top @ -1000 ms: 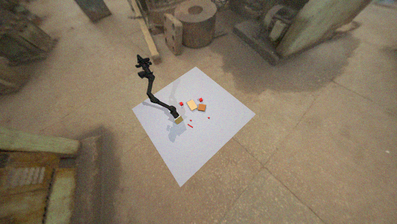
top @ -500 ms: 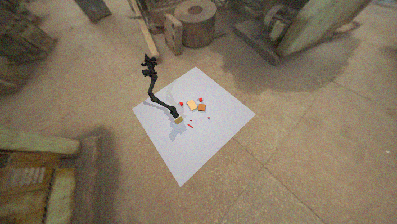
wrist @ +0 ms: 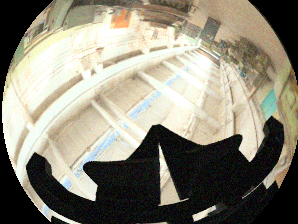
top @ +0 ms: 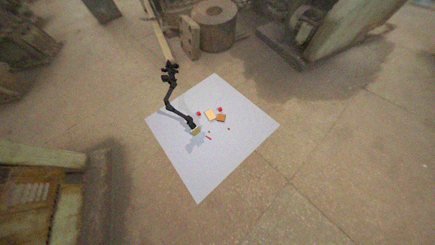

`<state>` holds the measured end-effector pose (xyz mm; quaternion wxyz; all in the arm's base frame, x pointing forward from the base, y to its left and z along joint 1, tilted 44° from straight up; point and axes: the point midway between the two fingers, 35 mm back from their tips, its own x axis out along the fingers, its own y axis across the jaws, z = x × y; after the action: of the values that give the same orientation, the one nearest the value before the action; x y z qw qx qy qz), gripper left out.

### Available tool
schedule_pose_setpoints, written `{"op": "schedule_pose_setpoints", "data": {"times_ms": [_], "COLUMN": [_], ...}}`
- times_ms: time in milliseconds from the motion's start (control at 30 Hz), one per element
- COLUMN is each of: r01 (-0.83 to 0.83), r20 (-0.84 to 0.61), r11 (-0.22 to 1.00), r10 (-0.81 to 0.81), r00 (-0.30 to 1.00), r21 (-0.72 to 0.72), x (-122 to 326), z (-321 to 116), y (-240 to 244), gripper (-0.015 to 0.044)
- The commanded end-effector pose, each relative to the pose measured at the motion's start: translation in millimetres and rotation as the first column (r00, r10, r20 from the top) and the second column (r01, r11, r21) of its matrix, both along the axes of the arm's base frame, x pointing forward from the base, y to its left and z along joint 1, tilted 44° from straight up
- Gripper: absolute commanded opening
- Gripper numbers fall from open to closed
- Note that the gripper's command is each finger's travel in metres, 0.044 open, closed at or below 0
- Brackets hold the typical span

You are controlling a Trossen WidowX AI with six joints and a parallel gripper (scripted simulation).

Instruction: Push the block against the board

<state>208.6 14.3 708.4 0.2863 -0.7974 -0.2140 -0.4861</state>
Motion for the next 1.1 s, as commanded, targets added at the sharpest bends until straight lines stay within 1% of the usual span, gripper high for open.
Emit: {"op": "schedule_pose_setpoints", "data": {"times_ms": [0,167,500,767,1067], "r01": [-0.017,-0.051,-0.170,-0.233,-0.231], "r20": [-0.080,-0.147,-0.351,-0.475,-0.577], "r11": [1.000,0.998,0.978,0.944,0.889], "r10": [0.018,0.054,0.203,0.320,0.436], "r00": [0.997,0.988,0.914,0.820,0.690], "r21": [0.009,0.026,0.121,0.234,0.395], "x": [33.3,56.3,120.1,161.4,203.1], "z": [-19.6,-33.7,-78.3,-115.8,-165.5], "y": [-1.6,-2.3,-1.4,-3.3,-16.0], "gripper": [0.0000,0.0000,0.0000,0.0000,0.0000]}}
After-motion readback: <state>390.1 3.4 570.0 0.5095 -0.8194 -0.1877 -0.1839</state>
